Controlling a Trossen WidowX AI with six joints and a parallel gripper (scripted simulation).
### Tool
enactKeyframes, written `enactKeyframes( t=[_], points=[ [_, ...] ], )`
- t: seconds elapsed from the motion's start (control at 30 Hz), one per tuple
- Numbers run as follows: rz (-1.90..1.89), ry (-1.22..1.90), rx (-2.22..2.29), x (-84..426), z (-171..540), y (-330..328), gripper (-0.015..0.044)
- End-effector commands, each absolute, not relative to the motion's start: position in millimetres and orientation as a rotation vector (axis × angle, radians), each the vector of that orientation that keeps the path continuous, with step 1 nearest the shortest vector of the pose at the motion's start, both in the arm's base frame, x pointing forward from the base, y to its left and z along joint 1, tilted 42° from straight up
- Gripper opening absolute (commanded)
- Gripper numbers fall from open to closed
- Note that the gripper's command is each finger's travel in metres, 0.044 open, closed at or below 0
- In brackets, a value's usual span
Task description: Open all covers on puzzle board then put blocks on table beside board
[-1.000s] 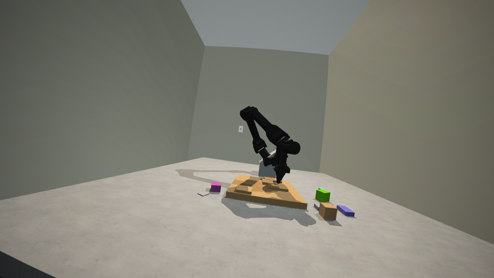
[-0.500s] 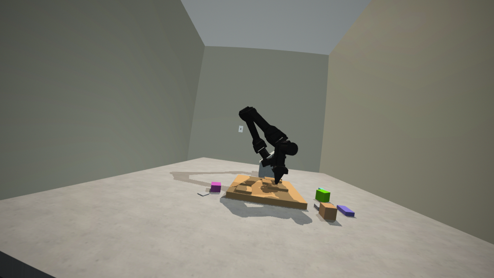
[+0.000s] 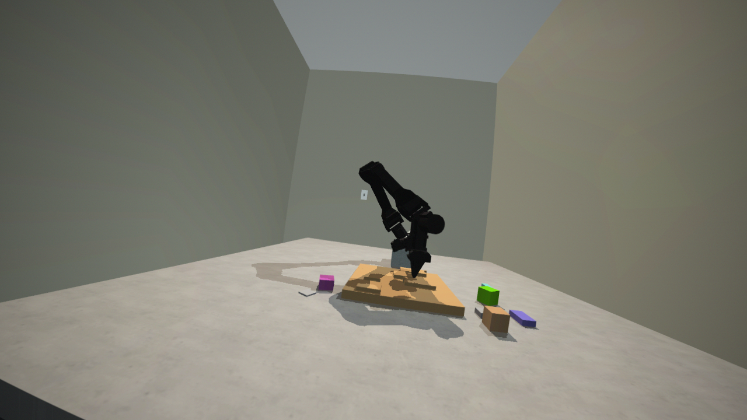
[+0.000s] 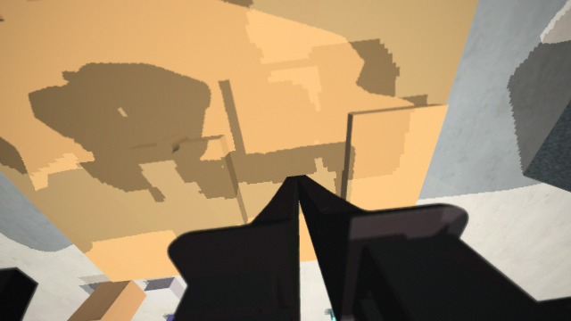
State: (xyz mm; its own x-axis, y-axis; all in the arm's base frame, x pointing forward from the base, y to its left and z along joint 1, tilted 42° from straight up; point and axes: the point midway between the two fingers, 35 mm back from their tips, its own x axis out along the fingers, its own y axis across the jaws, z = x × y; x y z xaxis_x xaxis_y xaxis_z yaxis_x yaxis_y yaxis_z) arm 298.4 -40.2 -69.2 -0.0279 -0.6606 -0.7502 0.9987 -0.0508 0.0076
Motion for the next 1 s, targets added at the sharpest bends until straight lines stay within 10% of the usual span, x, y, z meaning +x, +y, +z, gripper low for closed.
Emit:
enactKeyframes(
  t=[0.0, 0.97],
  points=[
    [-1.508, 0.635, 0.691, 300, -65, -44, 0.0000],
    [-1.509, 0.634, 0.690, 299, -46, -66, 0.0000]
  ],
)
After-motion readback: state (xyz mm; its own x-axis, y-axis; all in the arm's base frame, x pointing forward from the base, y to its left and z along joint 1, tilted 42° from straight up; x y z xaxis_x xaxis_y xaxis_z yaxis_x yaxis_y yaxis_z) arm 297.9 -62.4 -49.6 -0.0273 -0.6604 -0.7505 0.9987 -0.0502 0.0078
